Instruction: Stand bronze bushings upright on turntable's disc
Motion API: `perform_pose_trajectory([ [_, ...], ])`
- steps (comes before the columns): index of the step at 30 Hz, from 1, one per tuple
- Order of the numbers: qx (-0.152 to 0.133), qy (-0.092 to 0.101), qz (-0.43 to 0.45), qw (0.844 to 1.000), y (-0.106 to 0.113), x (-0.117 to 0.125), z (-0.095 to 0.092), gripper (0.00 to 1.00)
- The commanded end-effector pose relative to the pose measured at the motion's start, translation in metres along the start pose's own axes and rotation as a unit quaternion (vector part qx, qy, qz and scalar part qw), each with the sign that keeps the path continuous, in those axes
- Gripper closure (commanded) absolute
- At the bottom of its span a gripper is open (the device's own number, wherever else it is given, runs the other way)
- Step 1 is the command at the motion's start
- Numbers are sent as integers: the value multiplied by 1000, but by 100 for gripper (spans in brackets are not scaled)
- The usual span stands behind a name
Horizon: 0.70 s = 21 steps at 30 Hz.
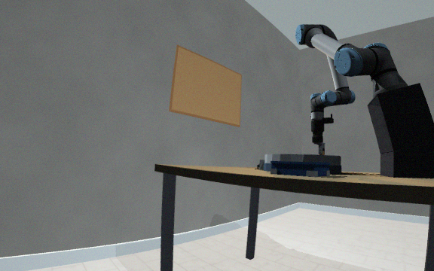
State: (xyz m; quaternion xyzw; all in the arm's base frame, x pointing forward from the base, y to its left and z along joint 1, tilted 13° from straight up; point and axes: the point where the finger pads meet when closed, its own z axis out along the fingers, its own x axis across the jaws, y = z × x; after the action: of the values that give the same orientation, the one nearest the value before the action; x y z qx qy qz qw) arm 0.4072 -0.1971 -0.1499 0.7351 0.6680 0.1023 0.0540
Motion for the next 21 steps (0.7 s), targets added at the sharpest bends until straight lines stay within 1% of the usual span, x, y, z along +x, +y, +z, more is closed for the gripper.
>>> perform_pose_trajectory([
  [1,-1,0,0,1000,0,0,0,100],
  [7,-1,0,0,1000,0,0,5,100],
  [15,-1,0,0,1000,0,0,18,100],
  [17,-1,0,0,1000,0,0,18,100],
  [21,-1,0,0,1000,0,0,25,100],
])
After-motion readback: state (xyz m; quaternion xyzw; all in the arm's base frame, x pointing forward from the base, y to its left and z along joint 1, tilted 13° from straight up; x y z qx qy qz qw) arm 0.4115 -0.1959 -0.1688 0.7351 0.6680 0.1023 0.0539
